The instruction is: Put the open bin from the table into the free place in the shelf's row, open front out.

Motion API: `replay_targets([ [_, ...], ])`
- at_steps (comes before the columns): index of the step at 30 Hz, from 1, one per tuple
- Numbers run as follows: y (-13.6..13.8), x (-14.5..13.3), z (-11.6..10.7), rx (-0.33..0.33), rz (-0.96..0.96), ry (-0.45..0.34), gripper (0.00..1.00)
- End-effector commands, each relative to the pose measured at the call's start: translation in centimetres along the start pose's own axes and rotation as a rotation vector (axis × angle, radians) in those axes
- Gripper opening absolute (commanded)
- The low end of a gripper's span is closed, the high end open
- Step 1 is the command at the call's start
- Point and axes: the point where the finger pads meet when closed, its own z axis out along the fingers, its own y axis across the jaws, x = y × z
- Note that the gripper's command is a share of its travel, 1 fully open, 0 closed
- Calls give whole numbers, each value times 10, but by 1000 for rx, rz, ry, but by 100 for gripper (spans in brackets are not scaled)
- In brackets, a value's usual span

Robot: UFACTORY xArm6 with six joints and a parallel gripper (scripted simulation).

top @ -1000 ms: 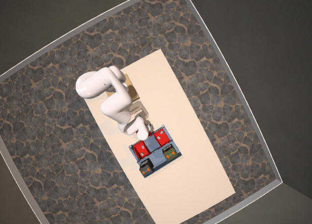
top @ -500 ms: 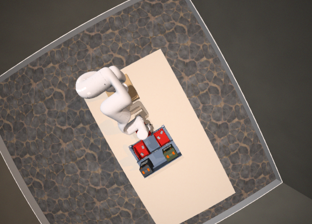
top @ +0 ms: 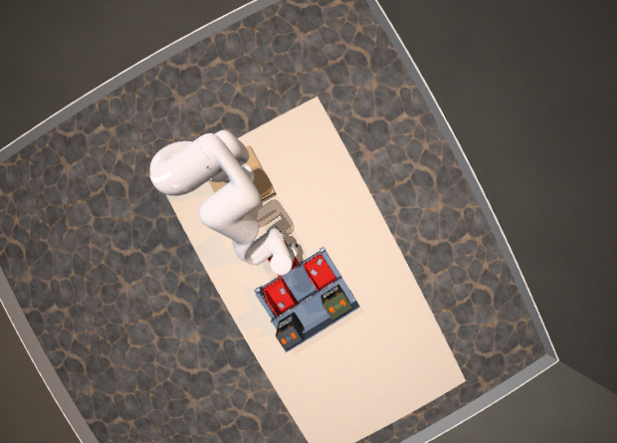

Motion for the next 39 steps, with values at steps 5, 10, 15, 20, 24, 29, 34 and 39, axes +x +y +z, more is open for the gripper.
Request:
replay_targets([
  [5,0,4,6,0,0,-3,0],
  [10,0,4,6,0,0,-3,0],
  [15,0,6,8,0,0,-3,0],
  [20,0,13,18,0,0,-3,0],
  [24,0,13,18,0,0,-3,0],
  [29,0,13,18,0,0,-3,0],
  [34,0,16,22,0,0,-3,0],
  [39,0,19,24,0,0,-2,0],
])
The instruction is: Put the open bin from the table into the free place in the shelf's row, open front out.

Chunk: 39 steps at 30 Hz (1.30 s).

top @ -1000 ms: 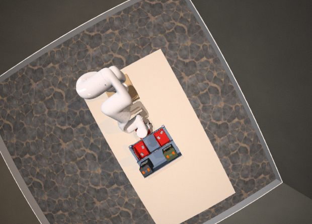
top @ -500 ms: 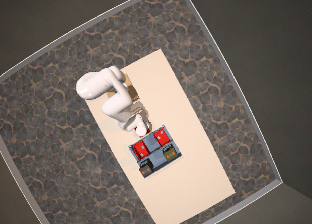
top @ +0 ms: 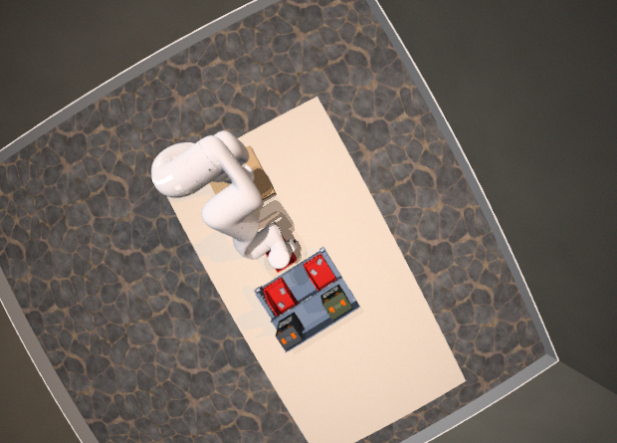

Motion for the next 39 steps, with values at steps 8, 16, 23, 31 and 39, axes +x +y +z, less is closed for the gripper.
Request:
replay_targets([
  [8,0,2,2,0,0,2,0],
  [16,0,-1,1,0,0,-5,28],
  [23,0,-1,1,0,0,-5,28],
  [31,0,0,1,0,0,-4,28],
  [39,0,0,1,0,0,-4,28],
])
